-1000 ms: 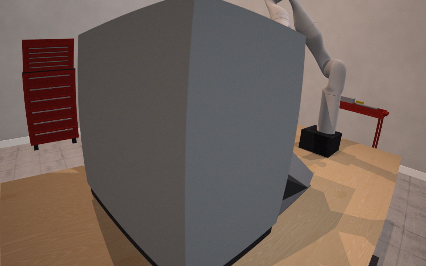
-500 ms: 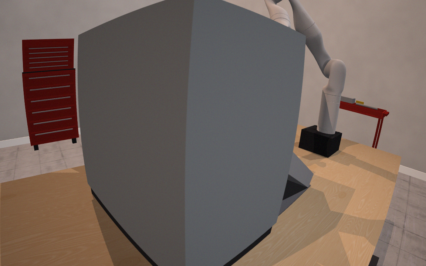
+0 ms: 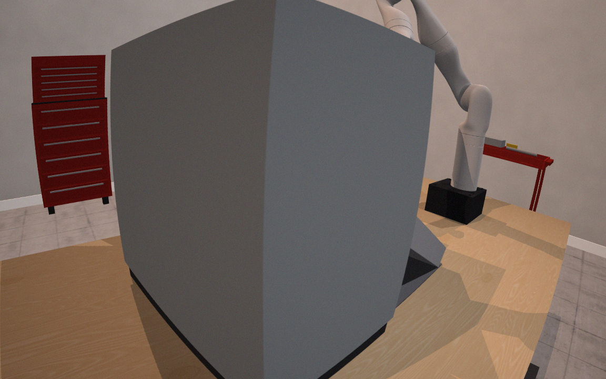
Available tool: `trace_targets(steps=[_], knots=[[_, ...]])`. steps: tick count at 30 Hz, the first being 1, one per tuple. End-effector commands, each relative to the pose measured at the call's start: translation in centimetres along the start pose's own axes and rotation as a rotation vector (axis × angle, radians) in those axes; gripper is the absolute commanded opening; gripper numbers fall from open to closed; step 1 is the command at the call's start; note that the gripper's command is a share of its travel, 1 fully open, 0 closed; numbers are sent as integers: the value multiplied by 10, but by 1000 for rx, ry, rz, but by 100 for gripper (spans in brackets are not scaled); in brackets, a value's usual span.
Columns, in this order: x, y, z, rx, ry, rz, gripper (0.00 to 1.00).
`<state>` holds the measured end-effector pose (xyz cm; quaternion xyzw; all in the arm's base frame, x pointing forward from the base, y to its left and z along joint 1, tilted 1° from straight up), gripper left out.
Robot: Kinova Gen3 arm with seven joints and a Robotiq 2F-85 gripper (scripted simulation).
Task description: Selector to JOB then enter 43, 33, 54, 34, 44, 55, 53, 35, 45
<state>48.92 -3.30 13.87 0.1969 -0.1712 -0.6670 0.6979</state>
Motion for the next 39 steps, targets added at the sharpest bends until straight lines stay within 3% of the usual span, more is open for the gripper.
trace_targets(steps=[1, 14, 39], knots=[[0, 1, 0, 1, 0, 0, 10], [0, 1, 3, 1, 0, 0, 10], [0, 1, 32, 1, 0, 0, 10]])
Point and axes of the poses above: the point where the finger pads meet when closed, its own z axis back along the fingers, its own y axis across the jaws, x = y × z, the point moved 9 cm from there along z, back along the fingers, and after that the axes turned 3 degrees about -z, right-handed, at the moved point
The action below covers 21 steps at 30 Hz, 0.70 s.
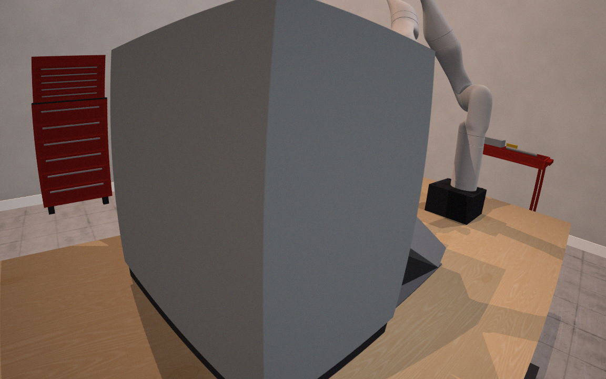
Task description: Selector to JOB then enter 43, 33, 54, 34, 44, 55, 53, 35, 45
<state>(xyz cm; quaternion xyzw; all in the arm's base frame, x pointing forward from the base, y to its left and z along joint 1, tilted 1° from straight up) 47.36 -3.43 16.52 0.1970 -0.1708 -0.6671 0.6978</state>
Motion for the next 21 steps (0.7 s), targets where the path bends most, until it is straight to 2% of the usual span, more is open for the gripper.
trace_targets(steps=[1, 10, 18, 21], knots=[[0, 1, 2, 2, -1, 1, 10], [2, -1, 2, 2, -1, 1, 10], [31, -27, 2, 2, -1, 1, 10], [34, -29, 2, 2, -1, 1, 10]])
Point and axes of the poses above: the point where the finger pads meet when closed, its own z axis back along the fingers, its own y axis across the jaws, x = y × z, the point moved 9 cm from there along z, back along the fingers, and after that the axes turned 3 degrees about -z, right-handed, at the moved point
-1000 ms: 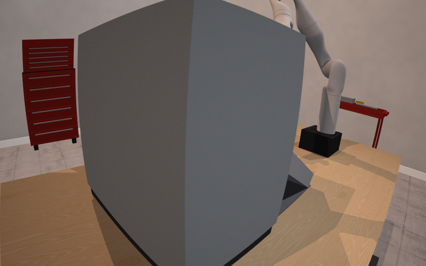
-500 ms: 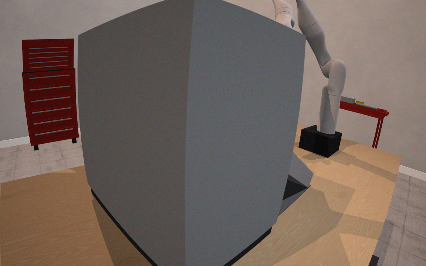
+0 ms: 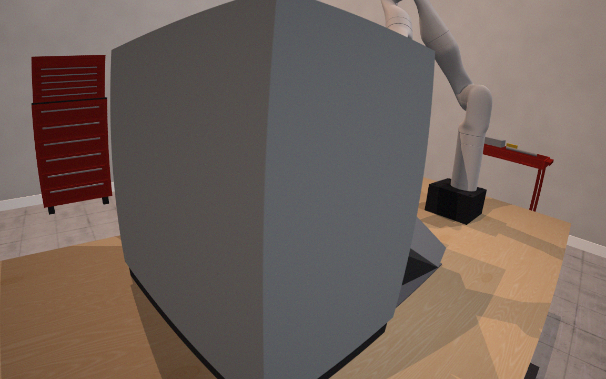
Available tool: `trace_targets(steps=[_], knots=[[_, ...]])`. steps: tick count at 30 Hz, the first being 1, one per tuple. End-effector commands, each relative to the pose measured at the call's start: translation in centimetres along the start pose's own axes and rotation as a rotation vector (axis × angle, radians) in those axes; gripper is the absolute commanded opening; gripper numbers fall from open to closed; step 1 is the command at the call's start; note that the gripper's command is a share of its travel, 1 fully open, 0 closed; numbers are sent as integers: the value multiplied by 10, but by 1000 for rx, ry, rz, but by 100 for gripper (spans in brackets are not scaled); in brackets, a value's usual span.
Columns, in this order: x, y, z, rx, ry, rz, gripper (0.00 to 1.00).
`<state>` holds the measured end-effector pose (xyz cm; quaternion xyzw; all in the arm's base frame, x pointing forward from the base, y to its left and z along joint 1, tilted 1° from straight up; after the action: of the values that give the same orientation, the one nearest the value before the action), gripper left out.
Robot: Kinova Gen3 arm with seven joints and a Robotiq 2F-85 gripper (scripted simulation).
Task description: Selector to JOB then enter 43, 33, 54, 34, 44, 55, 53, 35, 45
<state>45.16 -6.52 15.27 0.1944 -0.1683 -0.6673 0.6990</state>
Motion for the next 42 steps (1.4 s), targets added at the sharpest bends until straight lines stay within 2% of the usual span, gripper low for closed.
trace_targets(steps=[1, 9, 25, 42], knots=[[5, -4, 0, 9, -1, -1, 10], [6, -5, -2, 9, -1, -1, 10], [6, -5, -21, 9, -1, -1, 10], [6, -5, -22, 9, -1, -1, 10]])
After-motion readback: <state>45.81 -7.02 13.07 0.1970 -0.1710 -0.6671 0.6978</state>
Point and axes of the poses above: the point where the finger pads meet when closed, its own z axis back along the fingers, its own y axis across the jaws, x = y × z, the point moved 9 cm from there along z, back along the fingers, and after that the axes turned 3 degrees about -z, right-handed, at the moved point
